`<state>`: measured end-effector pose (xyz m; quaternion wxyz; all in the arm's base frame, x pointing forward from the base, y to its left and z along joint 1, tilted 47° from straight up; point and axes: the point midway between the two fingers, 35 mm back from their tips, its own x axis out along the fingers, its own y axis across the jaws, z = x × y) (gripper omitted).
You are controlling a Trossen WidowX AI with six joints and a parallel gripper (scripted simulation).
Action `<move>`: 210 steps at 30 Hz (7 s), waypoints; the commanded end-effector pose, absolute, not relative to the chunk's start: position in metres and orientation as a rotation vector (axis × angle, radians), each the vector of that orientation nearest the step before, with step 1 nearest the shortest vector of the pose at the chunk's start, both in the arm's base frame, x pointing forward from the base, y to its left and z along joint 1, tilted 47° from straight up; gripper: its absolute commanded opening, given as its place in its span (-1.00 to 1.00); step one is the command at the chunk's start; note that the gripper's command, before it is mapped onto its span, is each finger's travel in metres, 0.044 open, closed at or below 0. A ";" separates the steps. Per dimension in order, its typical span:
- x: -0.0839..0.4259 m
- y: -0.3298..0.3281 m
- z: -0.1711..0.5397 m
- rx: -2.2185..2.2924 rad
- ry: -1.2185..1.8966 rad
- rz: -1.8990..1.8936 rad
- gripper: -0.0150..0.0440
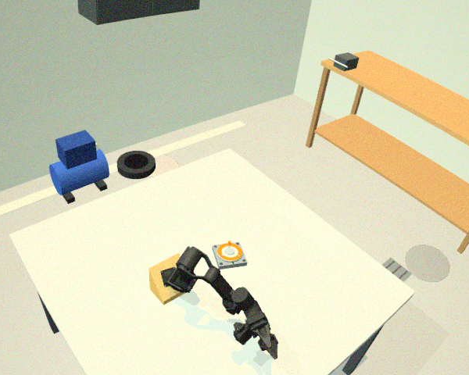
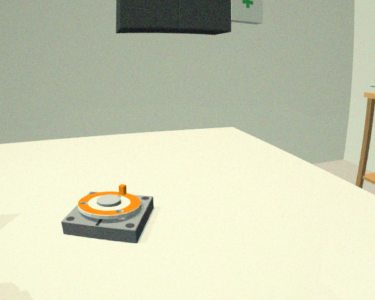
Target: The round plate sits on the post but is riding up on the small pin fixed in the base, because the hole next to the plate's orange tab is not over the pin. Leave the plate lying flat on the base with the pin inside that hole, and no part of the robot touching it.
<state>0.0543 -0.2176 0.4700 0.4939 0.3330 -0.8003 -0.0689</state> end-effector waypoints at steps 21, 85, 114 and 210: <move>0.356 -0.213 0.340 1.159 -0.787 -0.636 -0.49; 0.320 0.084 -0.030 -0.724 1.377 -0.515 -0.49; 0.351 0.072 -0.010 -0.725 1.375 -0.516 -0.49; 0.308 0.015 0.047 -0.730 1.378 -0.518 -0.49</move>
